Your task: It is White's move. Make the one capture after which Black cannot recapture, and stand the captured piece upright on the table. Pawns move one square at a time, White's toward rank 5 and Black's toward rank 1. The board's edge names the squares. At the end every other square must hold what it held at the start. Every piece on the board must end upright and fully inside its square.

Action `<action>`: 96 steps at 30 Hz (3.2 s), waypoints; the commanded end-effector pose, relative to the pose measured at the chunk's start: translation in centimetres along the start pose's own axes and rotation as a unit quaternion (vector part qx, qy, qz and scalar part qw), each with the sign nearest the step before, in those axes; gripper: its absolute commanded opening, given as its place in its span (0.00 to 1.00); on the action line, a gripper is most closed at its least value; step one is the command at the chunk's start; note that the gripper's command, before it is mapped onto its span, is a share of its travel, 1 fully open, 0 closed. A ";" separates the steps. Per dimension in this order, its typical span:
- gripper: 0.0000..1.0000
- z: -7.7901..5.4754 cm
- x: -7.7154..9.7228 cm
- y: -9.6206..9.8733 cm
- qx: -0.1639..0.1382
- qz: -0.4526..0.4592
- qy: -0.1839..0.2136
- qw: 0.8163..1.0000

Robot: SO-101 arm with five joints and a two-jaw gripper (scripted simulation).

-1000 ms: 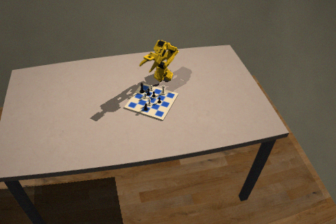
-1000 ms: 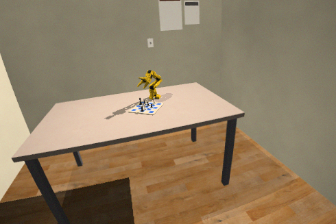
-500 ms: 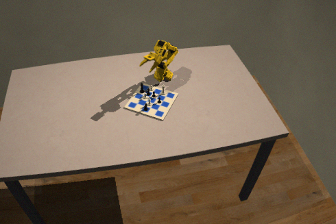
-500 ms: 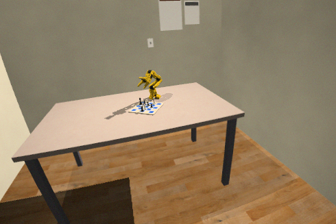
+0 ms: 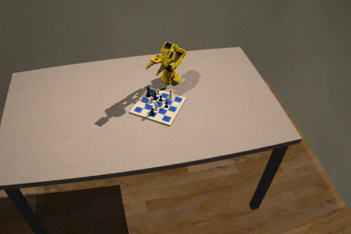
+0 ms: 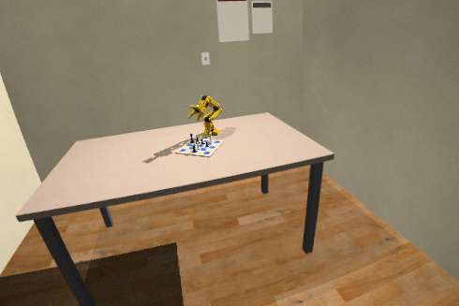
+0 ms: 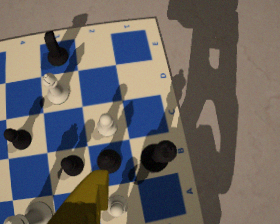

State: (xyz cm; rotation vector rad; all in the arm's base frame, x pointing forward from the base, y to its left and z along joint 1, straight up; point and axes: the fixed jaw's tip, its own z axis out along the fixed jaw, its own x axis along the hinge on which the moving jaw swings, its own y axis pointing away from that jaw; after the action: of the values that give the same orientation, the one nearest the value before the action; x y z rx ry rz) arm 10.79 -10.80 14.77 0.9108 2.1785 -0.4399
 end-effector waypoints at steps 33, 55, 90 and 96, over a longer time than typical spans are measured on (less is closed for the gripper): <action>0.01 3.5 1.7 13.2 -0.168 -0.286 0.301 0.894; 0.00 3.6 2.4 13.9 -0.170 -0.304 0.316 0.882; 0.00 4.8 3.8 13.9 -0.159 -0.311 0.352 0.868; 0.00 5.7 4.8 14.0 -0.158 -0.312 0.358 0.866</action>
State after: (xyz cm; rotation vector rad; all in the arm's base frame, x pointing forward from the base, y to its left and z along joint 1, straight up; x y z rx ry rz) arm 21.36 -2.25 7.85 0.1542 3.0953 -0.0078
